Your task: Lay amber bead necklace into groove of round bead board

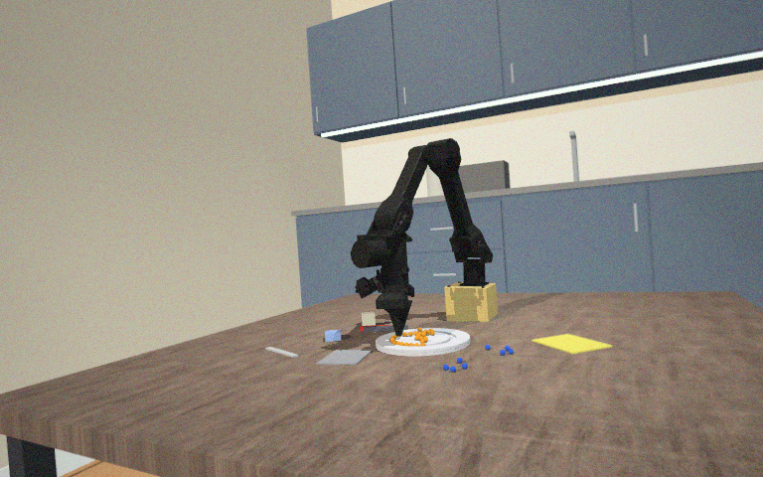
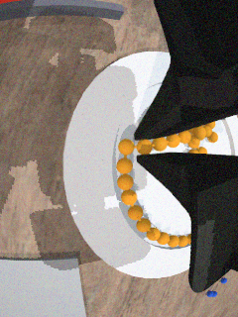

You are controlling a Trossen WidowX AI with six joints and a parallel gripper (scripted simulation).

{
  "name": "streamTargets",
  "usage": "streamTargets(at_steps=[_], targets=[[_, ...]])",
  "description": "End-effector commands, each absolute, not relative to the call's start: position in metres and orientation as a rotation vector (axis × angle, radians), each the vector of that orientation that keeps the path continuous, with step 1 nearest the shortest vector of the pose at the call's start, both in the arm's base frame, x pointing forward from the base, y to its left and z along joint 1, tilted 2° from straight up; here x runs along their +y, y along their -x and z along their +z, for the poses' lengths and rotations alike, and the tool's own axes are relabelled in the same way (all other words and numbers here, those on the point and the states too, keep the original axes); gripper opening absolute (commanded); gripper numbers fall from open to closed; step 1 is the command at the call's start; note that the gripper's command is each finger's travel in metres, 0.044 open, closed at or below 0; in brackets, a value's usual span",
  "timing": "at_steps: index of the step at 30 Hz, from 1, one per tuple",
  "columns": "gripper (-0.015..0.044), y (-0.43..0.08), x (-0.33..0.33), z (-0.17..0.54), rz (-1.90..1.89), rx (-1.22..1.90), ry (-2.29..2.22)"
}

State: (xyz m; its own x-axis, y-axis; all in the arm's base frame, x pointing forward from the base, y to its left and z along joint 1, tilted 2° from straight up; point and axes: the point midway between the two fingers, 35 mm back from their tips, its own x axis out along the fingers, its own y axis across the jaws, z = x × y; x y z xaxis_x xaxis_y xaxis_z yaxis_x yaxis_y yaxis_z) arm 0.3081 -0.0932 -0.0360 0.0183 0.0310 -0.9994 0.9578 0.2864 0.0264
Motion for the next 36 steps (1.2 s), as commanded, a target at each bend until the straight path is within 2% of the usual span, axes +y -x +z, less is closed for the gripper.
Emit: streamTargets(at_steps=[1,26,36], targets=[[0.0000,-0.307,-0.093,-0.032,-0.966,1.339,-1.024],[0.0000,-0.297,-0.102,-0.039,-0.968,1.341,-1.024],[0.0263,-0.299,-0.103,-0.035,-0.968,1.332,-1.028]])
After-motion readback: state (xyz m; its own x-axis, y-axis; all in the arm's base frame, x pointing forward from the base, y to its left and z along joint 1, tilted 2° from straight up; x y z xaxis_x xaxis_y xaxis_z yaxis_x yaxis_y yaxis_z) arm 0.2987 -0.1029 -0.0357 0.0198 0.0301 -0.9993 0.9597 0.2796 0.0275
